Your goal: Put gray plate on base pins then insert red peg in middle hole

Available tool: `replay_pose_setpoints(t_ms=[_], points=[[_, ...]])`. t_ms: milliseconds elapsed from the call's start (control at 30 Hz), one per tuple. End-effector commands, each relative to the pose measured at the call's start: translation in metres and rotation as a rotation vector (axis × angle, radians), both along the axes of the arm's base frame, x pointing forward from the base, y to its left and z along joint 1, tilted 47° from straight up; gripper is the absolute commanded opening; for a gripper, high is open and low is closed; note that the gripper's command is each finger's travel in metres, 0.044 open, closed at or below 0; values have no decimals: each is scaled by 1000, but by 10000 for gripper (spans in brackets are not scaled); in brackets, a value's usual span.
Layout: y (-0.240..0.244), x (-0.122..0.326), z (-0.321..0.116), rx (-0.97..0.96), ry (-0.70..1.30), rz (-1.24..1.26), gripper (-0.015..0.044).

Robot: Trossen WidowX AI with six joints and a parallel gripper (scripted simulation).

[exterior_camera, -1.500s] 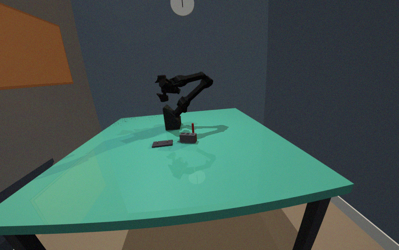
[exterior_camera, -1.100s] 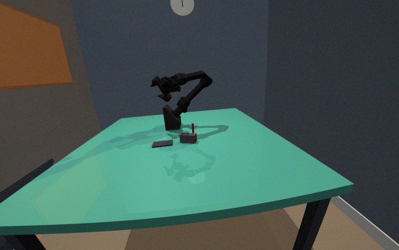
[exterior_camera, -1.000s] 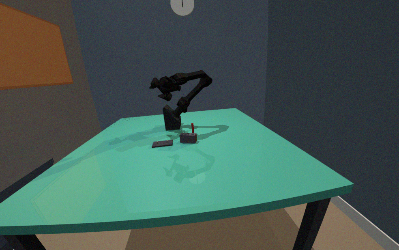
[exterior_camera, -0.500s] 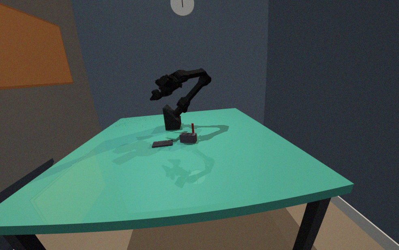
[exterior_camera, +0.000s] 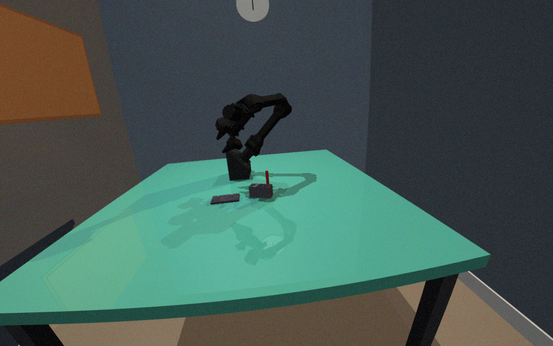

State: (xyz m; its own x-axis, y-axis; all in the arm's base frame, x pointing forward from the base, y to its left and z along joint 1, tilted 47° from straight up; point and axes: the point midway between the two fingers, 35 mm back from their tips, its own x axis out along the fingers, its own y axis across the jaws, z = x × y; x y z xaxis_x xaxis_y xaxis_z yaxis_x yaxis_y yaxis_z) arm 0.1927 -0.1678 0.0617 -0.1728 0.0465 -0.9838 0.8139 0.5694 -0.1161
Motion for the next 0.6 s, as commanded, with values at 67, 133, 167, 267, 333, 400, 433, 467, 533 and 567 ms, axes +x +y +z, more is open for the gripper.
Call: replay_pose_setpoints(t_ms=[67,133,167,267,333,400,433,467,533,567], points=[[57,67,23,396,-345,897,440],[64,74,27,427,-399,1000,440],[67,77,29,441,-428,1052,440],[77,88,35,476,-515,1202,440],[84,96,40,494,-578,1302,440],[91,103,45,509,-644,1403,440],[95,106,47,515,-678,1453,440],[98,110,50,519,-713,1503,440],[106,116,56,525,-785,1602,440],[110,119,59,526,-822,1650,440]])
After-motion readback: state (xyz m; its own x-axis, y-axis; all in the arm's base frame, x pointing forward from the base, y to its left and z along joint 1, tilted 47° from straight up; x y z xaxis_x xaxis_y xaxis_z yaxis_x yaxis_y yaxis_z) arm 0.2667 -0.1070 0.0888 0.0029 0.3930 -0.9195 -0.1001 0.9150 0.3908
